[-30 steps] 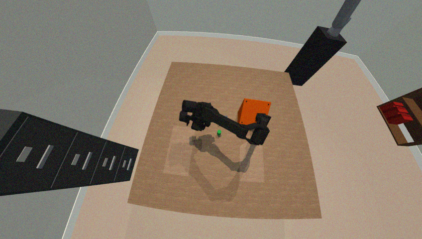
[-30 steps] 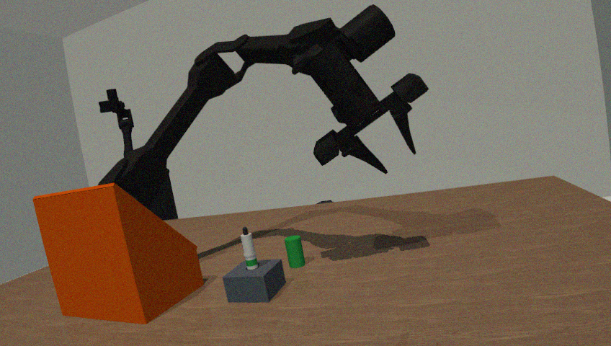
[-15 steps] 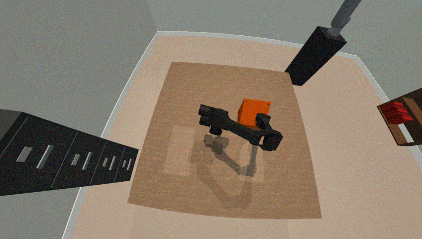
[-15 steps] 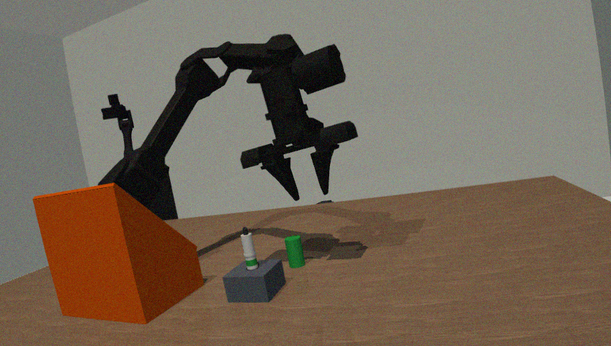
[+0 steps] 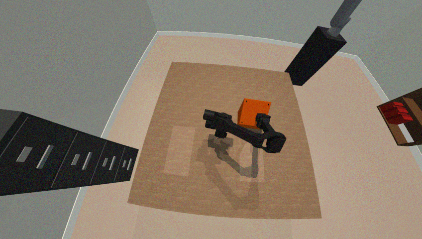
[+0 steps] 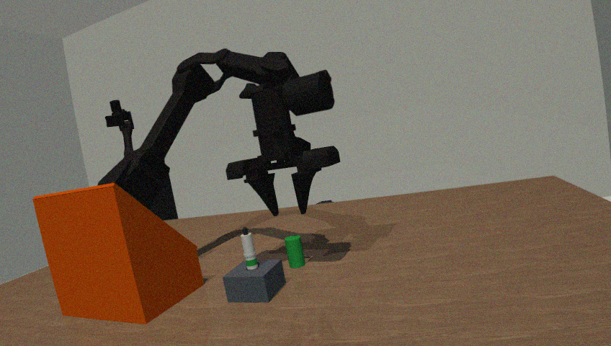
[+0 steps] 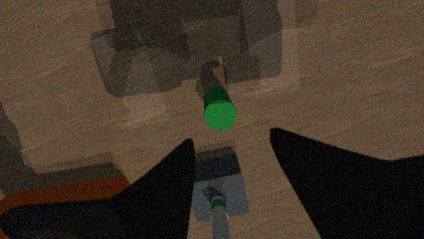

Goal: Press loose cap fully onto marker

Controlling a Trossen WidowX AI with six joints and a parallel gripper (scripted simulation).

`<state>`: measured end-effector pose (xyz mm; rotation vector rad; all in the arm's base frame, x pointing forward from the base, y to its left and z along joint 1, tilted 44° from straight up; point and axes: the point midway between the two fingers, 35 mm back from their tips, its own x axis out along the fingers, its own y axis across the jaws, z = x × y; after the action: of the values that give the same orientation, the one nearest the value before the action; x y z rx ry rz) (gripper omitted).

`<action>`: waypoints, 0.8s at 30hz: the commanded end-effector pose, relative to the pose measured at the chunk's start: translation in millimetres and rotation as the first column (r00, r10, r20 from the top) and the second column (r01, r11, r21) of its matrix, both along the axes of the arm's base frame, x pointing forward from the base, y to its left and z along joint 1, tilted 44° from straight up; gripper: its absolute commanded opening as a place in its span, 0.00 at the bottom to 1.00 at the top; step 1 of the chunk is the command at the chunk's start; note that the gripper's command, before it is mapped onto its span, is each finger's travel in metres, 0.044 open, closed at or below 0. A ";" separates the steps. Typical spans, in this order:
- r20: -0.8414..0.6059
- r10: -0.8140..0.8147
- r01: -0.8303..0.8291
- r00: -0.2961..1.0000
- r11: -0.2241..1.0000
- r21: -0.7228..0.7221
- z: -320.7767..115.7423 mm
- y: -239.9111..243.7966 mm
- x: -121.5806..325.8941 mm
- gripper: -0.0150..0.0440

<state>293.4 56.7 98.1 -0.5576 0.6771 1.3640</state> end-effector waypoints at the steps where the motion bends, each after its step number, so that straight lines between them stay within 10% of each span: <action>1: -0.002 -0.004 0.004 1.000 1.000 0.000 -7.1 7.0 -0.9 0.66; 24: -0.002 -0.004 0.004 1.000 1.000 0.000 -35.0 33.3 0.7 0.66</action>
<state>294.5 85.8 69.9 -0.5650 0.6700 1.3590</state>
